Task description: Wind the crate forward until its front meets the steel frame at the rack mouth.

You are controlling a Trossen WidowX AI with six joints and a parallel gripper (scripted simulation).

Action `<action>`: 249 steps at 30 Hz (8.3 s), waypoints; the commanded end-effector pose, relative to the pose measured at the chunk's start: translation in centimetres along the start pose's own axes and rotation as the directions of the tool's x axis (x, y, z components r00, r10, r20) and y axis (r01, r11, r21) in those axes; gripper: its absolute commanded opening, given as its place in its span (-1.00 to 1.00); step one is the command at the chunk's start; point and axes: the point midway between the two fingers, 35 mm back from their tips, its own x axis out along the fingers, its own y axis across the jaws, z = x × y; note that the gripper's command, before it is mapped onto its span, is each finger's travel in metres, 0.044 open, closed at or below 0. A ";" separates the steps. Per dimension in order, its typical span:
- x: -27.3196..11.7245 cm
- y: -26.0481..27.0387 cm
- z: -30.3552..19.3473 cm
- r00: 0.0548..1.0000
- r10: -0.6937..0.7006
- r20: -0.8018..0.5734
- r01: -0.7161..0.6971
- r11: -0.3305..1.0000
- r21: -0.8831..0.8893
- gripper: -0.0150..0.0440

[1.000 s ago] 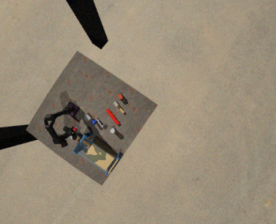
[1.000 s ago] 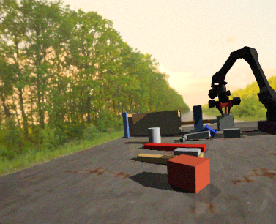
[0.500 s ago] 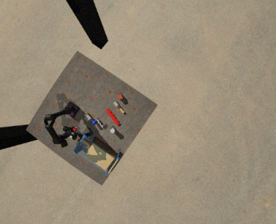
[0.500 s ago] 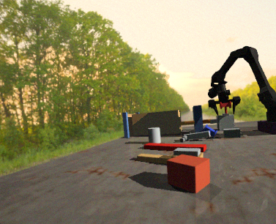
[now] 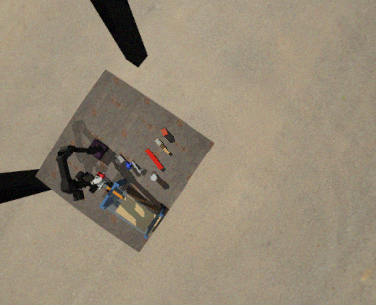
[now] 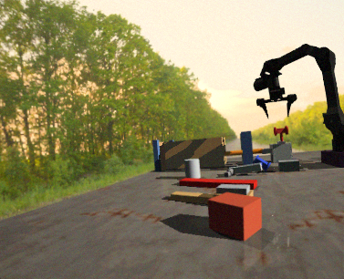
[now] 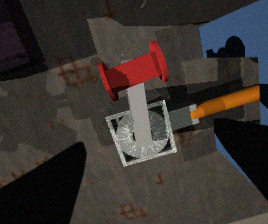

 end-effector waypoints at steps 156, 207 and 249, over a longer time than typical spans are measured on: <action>8.9 0.1 3.7 1.000 0.006 -0.013 0.012 0.199 0.980 1.00; 9.7 0.8 3.7 1.000 0.006 -0.013 0.012 0.199 0.980 -0.49; 9.7 5.8 2.1 1.000 0.011 -0.015 0.012 0.199 0.980 -0.49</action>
